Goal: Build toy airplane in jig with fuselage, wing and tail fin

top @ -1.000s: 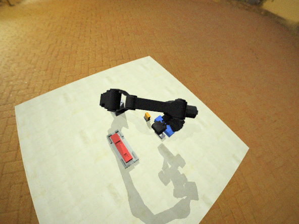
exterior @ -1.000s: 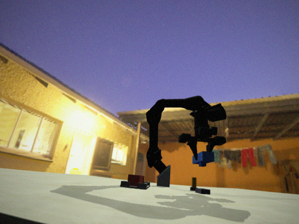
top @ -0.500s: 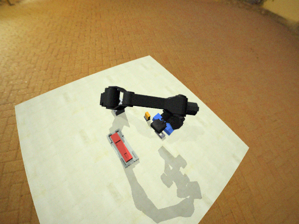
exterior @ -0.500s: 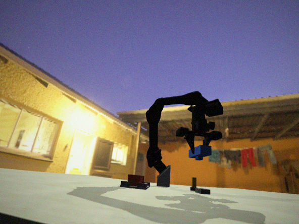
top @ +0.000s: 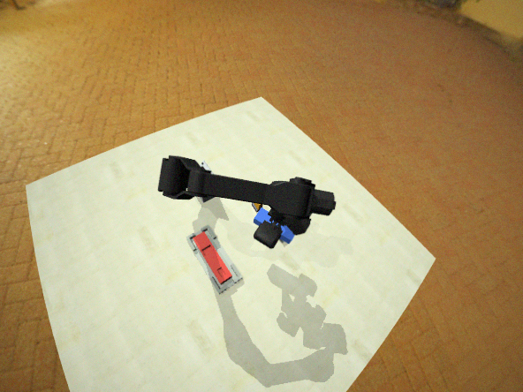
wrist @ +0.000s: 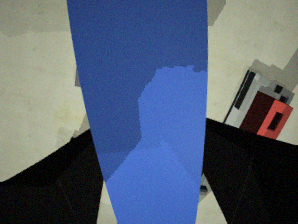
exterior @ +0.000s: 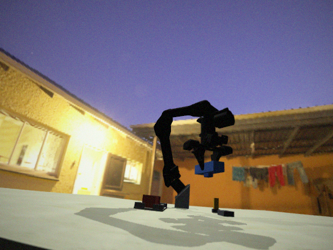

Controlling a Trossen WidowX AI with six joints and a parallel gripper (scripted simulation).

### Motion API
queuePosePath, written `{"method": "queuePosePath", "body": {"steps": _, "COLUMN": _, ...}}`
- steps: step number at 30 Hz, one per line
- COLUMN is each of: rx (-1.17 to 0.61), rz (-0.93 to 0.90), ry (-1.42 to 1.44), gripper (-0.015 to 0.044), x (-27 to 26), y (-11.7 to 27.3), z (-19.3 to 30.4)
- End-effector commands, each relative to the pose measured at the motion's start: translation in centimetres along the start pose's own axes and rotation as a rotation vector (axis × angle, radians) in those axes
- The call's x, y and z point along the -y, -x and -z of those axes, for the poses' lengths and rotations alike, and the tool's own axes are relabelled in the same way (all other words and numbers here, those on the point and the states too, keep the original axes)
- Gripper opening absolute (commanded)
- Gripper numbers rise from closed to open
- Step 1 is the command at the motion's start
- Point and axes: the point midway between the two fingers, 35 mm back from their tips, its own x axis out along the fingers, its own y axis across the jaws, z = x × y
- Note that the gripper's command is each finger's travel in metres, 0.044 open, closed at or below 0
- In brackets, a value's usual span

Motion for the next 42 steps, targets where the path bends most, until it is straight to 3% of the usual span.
{"method": "queuePosePath", "body": {"steps": 1, "rx": 0.012, "rz": 0.001, "ry": 0.065, "gripper": 0.0000, "x": 1.5, "y": 0.2, "z": 0.5}}
{"method": "queuePosePath", "body": {"steps": 42, "rx": 0.007, "rz": 0.010, "ry": 0.762, "gripper": 0.0000, "x": 11.8, "y": -2.0, "z": 8.6}}
